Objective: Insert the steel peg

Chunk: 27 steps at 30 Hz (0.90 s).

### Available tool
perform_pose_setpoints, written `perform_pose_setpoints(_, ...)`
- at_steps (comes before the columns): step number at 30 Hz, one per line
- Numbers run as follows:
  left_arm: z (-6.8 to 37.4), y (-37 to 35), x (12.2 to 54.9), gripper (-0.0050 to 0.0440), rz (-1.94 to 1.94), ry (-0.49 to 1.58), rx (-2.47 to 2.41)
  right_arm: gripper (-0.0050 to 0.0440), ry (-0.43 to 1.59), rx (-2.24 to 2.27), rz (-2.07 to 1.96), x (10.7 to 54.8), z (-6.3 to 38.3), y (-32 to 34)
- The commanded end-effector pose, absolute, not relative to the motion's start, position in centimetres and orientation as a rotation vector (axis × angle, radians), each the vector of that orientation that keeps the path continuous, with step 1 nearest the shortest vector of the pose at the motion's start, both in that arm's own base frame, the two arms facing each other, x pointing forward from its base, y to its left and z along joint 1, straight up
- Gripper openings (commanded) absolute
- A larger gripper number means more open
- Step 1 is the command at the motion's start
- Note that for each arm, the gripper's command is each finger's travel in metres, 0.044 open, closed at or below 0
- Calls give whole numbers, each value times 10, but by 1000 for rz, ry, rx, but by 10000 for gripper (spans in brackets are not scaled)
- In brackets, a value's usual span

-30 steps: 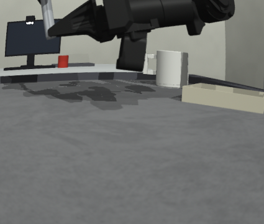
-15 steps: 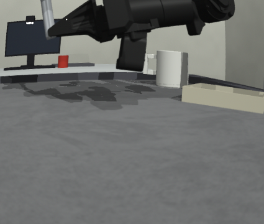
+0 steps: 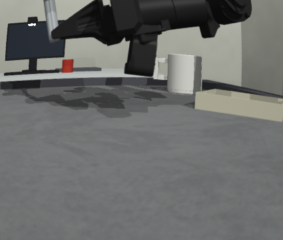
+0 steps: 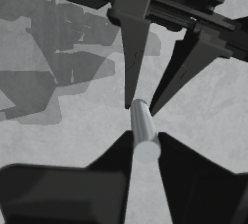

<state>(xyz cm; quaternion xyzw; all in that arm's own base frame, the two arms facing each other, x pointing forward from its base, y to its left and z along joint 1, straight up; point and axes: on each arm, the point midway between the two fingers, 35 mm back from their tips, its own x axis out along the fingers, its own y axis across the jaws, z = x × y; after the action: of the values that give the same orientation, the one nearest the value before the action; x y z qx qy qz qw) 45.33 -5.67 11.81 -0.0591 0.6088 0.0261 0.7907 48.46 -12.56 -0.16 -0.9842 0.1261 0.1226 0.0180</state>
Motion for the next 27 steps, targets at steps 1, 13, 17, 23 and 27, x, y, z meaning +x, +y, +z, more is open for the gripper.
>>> perform_pose_setpoints(1,132,-57,455,-3,50,1275,-134,192,392,-3070,322,490,14,-127)
perform_pose_setpoints(13,132,-57,455,-35,50,1275,-134,200,393,-3072,315,443,28,-115)
perform_pose_setpoints(17,132,-57,455,-50,50,1275,-134,200,395,-3061,318,429,30,-111)
perform_pose_setpoints(23,132,-57,452,-50,49,1278,-135,200,416,-2988,298,424,36,-109)
perform_pose_setpoints(27,134,-48,445,-50,47,1270,-135,200,460,-2809,253,414,49,-106)
